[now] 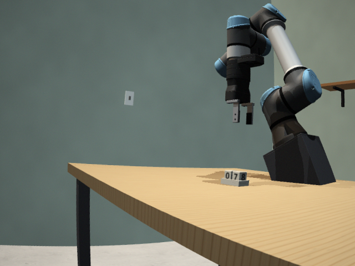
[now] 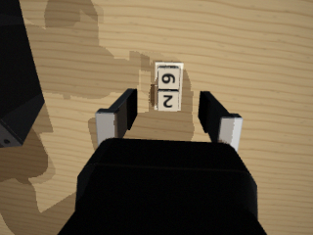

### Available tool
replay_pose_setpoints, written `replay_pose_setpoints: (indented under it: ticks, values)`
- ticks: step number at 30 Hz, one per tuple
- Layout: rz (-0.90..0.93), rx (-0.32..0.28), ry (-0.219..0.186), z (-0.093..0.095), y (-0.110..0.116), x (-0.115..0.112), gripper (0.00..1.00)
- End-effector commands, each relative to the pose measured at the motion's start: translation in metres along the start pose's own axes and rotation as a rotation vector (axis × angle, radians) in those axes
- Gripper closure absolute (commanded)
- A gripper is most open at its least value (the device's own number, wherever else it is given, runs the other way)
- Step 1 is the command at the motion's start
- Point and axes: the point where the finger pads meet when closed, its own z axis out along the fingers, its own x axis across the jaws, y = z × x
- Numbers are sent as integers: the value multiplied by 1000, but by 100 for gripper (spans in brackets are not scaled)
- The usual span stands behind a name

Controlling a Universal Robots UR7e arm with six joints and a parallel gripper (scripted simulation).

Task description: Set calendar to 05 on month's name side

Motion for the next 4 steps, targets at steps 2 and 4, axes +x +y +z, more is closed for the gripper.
replay_pose_setpoints:
  ticks: [2,4]
  values:
    - [0,0,1,0,0,0,0]
    - [0,0,1,0,0,0,0]
